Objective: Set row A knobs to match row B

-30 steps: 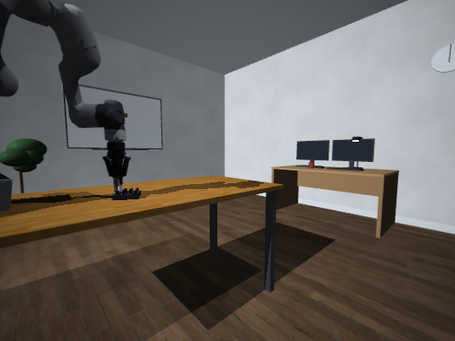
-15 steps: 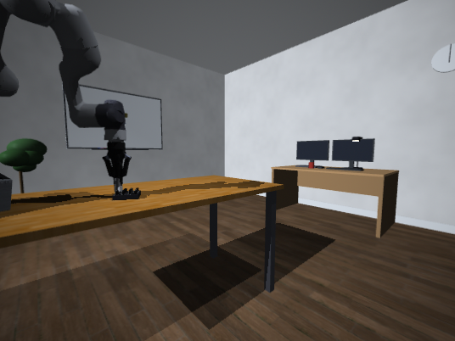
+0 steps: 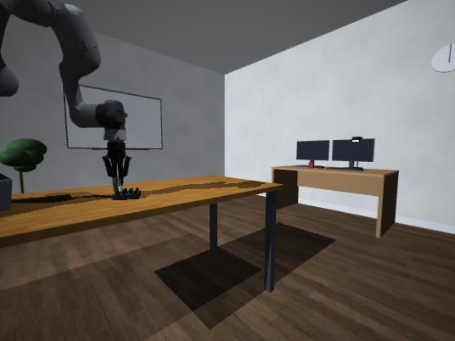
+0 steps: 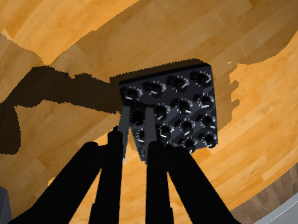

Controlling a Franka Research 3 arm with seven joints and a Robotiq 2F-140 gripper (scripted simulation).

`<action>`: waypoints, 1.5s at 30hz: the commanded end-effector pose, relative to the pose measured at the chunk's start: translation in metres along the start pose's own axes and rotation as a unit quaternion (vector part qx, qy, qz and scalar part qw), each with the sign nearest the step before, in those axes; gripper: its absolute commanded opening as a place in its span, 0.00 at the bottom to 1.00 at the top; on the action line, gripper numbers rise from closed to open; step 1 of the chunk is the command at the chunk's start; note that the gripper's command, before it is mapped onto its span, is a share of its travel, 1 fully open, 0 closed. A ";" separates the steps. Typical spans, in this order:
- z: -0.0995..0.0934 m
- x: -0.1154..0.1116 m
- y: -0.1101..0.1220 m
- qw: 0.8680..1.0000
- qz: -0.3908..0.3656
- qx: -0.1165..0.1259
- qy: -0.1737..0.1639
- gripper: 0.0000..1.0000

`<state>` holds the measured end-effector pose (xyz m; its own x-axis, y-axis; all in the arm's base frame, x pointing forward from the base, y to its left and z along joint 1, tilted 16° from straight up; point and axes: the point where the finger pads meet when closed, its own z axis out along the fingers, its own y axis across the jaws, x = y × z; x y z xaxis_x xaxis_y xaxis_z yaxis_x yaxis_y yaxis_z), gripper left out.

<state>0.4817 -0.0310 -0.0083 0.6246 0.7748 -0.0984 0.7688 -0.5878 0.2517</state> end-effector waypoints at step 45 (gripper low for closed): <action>-0.038 0.000 0.000 1.000 -0.003 0.001 0.001 0.12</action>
<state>0.4782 -0.0218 0.0289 0.6295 0.7713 -0.0939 0.7643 -0.5928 0.2539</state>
